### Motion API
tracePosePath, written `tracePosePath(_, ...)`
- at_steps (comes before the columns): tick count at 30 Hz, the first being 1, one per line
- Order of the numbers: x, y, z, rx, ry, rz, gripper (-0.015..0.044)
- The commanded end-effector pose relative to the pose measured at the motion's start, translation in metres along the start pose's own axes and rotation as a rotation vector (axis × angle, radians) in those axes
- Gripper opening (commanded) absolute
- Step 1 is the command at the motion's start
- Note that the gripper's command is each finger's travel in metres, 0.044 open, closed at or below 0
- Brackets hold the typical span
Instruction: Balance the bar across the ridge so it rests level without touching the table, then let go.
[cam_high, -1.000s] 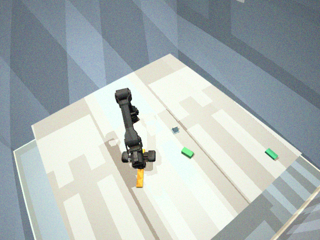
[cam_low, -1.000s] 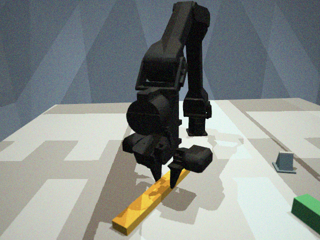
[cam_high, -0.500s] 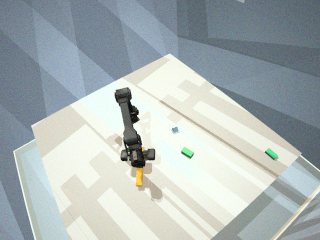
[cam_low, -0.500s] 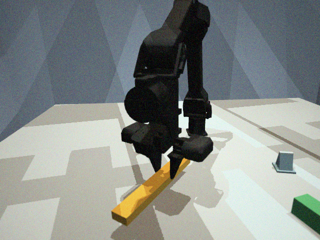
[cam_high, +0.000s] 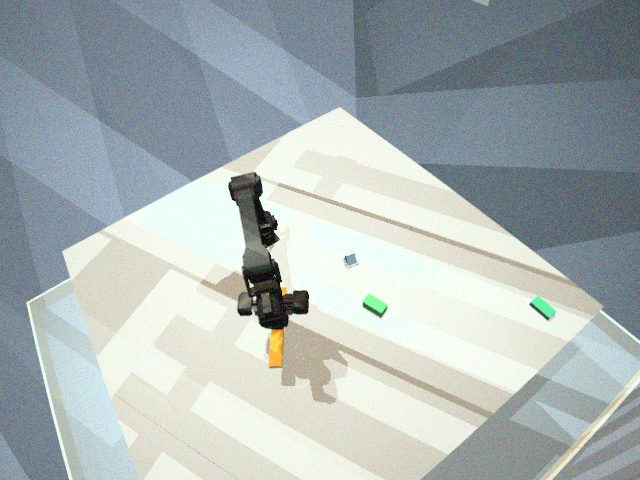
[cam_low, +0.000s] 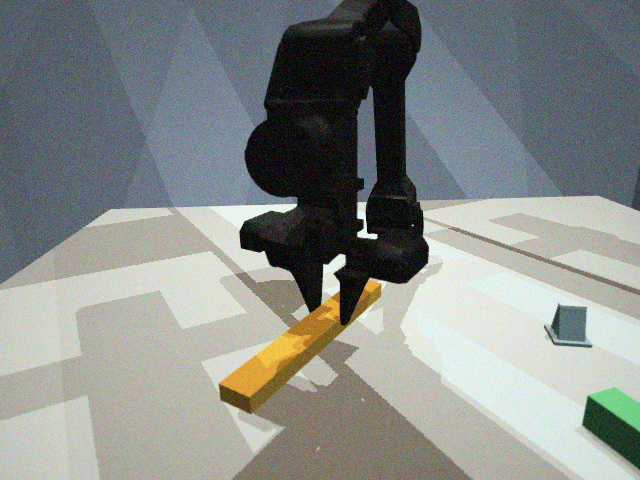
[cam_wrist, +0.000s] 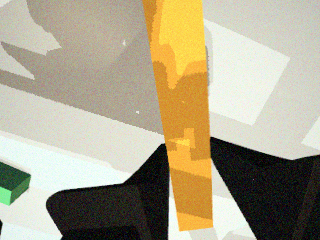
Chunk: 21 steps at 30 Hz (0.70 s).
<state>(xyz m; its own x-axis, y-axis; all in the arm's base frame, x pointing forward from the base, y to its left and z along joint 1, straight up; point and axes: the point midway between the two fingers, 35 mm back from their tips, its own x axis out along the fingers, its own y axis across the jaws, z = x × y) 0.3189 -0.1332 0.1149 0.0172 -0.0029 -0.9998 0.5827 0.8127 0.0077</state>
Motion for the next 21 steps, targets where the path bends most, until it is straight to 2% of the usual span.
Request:
tracePosePath(1,-0.016,0.0,0.0,0.004,-0.017,0.0,0.0)
tracePosePath(11,-0.03,0.002,-0.003,0.002,-0.017,0.0,0.0)
tracePosePath(21,-0.031,0.038,-0.019,-0.042,-0.015,0.003,0.0)
